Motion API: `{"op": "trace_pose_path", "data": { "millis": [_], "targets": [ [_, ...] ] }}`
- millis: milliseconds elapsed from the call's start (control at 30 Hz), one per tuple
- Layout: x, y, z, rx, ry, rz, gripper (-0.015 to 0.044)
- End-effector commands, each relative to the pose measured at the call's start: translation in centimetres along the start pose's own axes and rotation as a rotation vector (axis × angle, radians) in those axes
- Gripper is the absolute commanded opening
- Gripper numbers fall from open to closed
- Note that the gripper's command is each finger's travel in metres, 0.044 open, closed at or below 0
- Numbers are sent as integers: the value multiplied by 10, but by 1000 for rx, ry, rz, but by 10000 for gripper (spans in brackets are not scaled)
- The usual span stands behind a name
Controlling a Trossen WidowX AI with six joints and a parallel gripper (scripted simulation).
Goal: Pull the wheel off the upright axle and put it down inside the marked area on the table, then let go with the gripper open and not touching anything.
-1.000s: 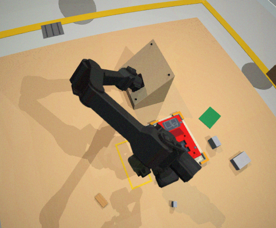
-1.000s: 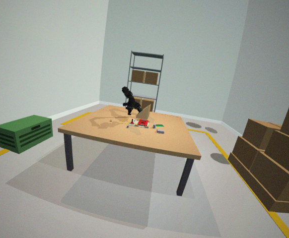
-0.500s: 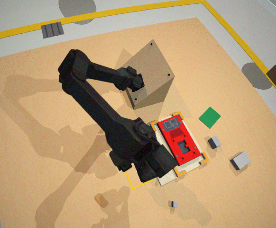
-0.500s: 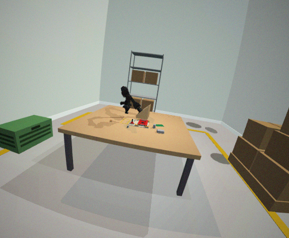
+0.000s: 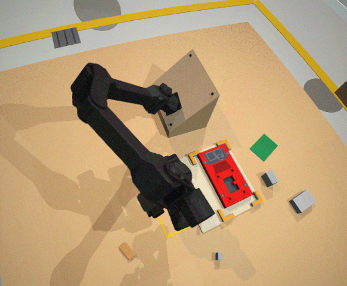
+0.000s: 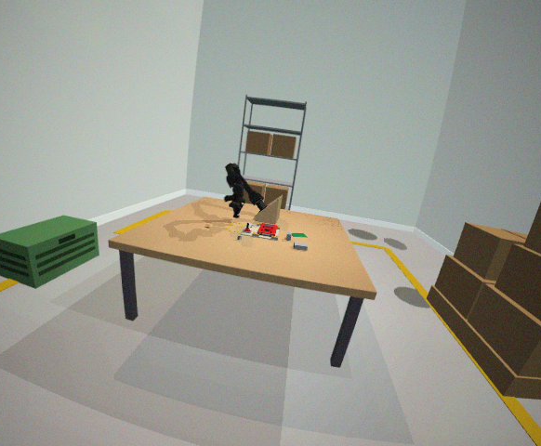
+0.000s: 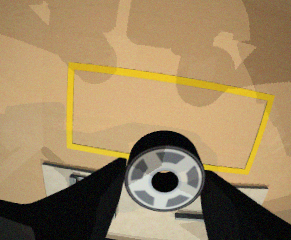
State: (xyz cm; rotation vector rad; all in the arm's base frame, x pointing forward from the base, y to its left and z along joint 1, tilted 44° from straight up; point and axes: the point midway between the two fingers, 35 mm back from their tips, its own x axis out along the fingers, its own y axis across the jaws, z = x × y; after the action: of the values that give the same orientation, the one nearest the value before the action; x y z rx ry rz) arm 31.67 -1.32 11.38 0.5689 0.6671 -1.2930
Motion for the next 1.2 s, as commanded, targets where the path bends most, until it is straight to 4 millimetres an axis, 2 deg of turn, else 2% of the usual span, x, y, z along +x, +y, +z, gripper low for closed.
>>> {"op": "trace_pose_path", "data": {
  "millis": [0,300,600,967,1033,1167],
  "targets": [
    [24,-2,0,-6,-4,-8,0],
    [71,-5,2,-6,-11,-8,0],
    [72,-5,3,-6,-11,-8,0],
    [66,-3,4,4,-7,-1,289],
    [54,-2,3,2,-5,-2,300],
    [16,-2,2,-5,-6,-8,300]
  ]
}}
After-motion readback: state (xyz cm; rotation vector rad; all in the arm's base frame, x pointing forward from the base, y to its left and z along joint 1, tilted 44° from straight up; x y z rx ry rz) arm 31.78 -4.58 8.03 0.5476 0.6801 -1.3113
